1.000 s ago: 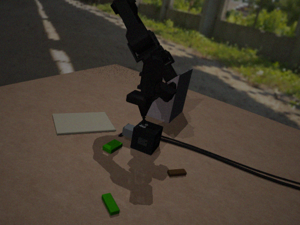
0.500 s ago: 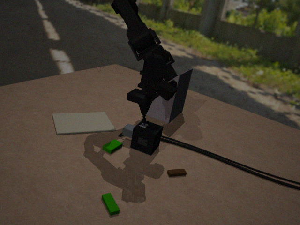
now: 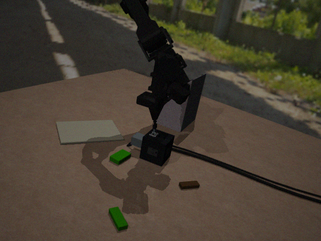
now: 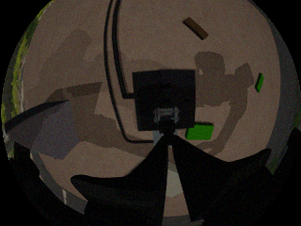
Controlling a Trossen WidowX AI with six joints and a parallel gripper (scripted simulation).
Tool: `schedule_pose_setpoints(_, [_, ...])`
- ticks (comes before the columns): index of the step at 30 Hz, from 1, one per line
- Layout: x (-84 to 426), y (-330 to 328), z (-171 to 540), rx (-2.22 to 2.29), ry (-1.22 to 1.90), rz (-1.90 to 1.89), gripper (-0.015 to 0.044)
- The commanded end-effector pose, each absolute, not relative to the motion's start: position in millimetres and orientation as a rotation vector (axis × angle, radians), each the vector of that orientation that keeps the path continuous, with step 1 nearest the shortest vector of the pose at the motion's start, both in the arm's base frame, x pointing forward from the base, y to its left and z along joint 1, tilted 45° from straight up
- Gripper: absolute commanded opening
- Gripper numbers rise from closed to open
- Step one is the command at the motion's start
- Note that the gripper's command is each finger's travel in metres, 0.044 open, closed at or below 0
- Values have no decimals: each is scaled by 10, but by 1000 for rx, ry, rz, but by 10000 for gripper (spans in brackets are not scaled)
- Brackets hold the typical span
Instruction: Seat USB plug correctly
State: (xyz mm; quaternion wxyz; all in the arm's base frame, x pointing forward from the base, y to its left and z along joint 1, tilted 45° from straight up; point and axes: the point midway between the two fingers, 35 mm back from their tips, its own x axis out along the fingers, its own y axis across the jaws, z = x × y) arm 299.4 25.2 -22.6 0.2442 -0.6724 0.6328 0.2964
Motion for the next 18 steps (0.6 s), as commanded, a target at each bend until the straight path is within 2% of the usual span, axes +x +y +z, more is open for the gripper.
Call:
schedule_pose_setpoints(1, [3012,291,-188,-1831,1718,803,0])
schedule_pose_setpoints(18, [3009,360,-119,-1831,1718,803,0])
